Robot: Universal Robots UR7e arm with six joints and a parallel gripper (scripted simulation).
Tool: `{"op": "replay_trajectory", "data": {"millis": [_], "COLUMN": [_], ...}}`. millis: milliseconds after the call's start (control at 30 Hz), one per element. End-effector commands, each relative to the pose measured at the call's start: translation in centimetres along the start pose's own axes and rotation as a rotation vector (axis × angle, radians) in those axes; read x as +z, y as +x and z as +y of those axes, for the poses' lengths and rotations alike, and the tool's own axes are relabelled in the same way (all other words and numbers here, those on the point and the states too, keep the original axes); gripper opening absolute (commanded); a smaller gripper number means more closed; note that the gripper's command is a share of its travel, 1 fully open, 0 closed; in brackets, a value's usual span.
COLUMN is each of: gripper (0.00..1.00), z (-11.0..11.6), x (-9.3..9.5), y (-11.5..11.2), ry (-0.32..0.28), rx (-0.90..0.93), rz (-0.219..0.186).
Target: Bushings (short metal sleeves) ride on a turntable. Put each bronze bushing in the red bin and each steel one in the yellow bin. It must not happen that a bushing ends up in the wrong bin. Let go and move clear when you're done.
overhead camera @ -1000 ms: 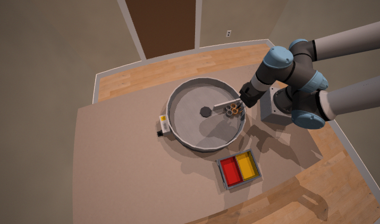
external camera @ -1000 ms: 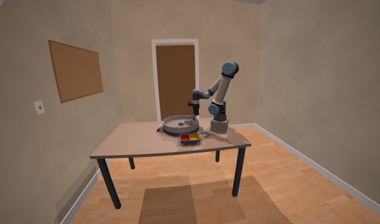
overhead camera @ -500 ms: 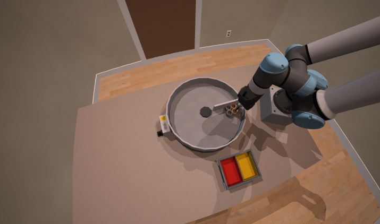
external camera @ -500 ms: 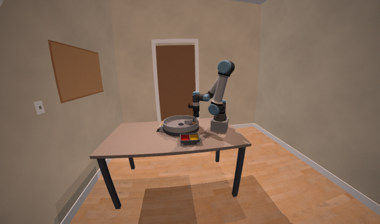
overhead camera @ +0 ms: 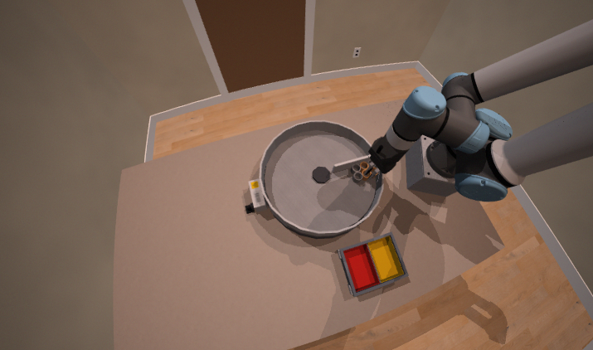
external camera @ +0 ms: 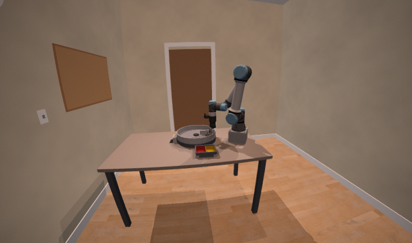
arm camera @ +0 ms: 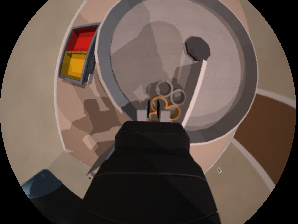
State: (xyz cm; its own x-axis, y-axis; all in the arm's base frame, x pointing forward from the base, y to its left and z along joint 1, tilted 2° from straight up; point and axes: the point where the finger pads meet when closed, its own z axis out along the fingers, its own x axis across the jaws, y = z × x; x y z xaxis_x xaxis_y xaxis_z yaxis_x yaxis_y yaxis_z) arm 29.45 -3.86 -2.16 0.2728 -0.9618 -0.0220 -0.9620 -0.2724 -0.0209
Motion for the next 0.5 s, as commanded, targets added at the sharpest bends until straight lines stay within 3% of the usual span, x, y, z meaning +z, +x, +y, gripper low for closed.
{"op": "replay_trajectory", "data": {"millis": [0,467], "gripper": [0.4,0.4], "z": [-0.02,-0.03], "x": [0.36,1.34], "y": [0.03,0.04], "ry": [0.001,0.001], "rx": [0.0,0.0], "rz": [0.001,0.001]}}
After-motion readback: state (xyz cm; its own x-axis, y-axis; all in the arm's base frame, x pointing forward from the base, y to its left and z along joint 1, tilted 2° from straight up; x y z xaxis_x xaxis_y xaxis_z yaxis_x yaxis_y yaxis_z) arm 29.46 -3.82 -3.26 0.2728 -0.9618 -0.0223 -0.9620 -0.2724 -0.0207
